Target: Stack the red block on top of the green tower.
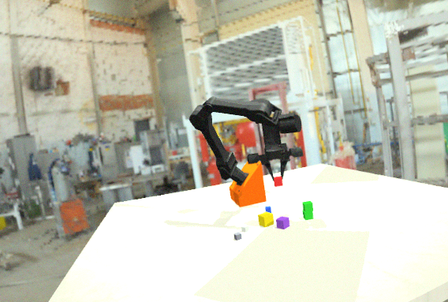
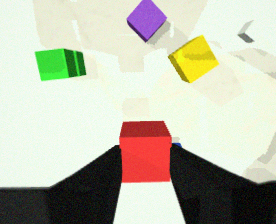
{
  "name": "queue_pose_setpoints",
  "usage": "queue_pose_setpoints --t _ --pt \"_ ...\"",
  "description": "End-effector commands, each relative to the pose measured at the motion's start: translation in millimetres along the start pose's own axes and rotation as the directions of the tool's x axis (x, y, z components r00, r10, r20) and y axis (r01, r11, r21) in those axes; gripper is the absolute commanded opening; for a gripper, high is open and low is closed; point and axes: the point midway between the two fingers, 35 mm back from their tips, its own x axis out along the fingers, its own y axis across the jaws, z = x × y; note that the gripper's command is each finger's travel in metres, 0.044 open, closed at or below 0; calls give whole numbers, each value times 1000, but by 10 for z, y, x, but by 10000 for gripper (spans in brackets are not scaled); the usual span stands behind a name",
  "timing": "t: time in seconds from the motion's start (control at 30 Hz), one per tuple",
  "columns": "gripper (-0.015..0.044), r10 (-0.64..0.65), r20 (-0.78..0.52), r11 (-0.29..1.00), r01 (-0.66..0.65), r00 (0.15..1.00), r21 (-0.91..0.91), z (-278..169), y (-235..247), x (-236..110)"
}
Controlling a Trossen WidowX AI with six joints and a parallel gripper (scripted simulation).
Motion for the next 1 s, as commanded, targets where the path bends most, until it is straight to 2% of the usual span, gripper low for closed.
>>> queue_pose_setpoints --t 0.0,0.8,0.97 --pt "0 -1 -4 1000 1 1000 -4 85 129 -2" --pt "0 3 -1 1000 -3 1000 0 496 815 74" --pt "0 2 0 1000 -2 1000 0 522 836 281"
